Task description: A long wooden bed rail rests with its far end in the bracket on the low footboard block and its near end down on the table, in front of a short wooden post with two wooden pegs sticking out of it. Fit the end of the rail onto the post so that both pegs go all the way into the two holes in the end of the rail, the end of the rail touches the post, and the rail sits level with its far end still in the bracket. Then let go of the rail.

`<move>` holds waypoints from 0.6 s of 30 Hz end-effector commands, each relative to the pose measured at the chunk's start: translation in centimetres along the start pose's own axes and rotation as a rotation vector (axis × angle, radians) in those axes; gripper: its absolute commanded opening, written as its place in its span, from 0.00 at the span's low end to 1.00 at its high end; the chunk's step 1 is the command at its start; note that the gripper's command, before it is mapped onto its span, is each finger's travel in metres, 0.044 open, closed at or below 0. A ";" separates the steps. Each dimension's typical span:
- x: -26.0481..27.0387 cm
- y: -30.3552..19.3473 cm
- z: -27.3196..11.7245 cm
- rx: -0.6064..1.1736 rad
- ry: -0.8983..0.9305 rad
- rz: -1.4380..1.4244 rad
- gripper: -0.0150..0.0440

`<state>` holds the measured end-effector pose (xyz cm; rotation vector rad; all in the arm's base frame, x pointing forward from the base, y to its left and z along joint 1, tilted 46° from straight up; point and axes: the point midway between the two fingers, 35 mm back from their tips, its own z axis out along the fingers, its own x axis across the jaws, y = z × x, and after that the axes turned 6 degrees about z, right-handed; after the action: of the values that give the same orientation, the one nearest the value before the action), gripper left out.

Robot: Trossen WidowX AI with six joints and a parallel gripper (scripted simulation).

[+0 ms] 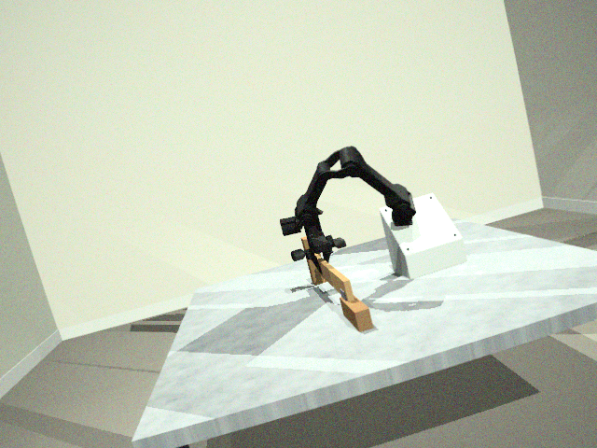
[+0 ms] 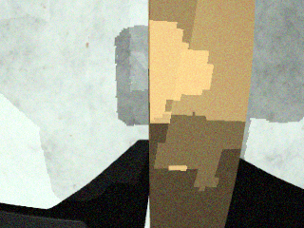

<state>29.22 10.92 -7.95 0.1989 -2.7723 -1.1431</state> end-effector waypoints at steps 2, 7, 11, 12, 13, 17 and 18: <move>-0.1 -0.3 -0.1 0.000 -0.004 0.000 0.25; -0.1 -0.4 -0.1 0.000 -0.004 0.000 0.25; -0.1 -0.5 -0.1 0.000 -0.004 0.000 0.25; -0.1 -0.6 -0.1 0.000 -0.004 0.000 0.25; -0.1 -0.6 -0.1 0.000 -0.004 0.000 0.25; -0.1 -0.7 -0.1 0.000 -0.004 0.000 0.25; -0.1 -0.7 -0.1 0.000 -0.004 0.000 0.25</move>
<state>29.28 10.60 -8.35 0.1969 -2.7710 -1.1451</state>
